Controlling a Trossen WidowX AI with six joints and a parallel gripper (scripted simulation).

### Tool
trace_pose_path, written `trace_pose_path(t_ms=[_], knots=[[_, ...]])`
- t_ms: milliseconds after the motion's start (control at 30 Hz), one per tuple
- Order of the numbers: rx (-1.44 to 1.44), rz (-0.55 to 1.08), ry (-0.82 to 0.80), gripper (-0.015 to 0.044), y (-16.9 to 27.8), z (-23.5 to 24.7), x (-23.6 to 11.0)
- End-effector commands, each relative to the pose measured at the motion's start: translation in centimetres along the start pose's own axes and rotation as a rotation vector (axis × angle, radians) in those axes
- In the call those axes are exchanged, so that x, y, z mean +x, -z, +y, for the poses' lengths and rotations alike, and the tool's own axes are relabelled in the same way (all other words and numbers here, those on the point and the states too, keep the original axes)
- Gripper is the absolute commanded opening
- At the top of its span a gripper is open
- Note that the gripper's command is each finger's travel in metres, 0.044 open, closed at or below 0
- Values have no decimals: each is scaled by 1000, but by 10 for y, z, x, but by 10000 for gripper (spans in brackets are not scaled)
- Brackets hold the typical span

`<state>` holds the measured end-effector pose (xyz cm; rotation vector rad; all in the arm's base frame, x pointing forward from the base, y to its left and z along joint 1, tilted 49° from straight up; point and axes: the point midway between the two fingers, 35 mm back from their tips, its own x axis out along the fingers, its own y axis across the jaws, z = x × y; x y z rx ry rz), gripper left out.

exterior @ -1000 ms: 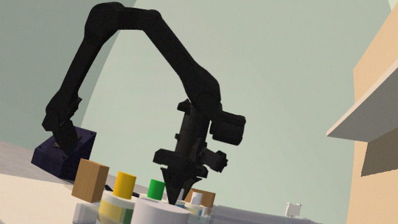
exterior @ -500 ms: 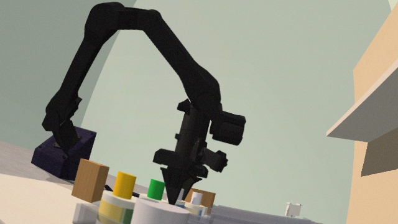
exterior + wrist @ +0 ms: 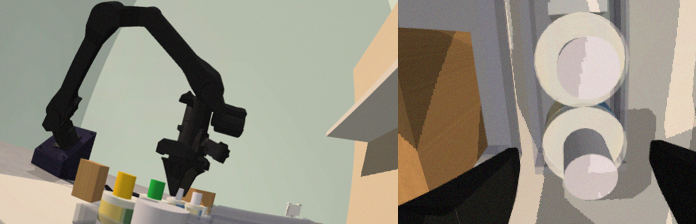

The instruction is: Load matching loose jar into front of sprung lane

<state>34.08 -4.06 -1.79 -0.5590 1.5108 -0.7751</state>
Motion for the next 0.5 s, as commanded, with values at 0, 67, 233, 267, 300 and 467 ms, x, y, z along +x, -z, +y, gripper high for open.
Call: trace_pose_path(t_ms=[0, 67, 233, 267, 300, 467], knots=[[8, 6, -3, 292, 3, -1, -2], [8, 6, -4, 292, 7, 0, -2], [7, 6, -4, 292, 24, 1, -3], [7, 6, -5, 292, 27, 1, -3], [7, 7, -5, 292, 31, 1, -3], [6, 7, -5, 292, 48, 2, -3]])
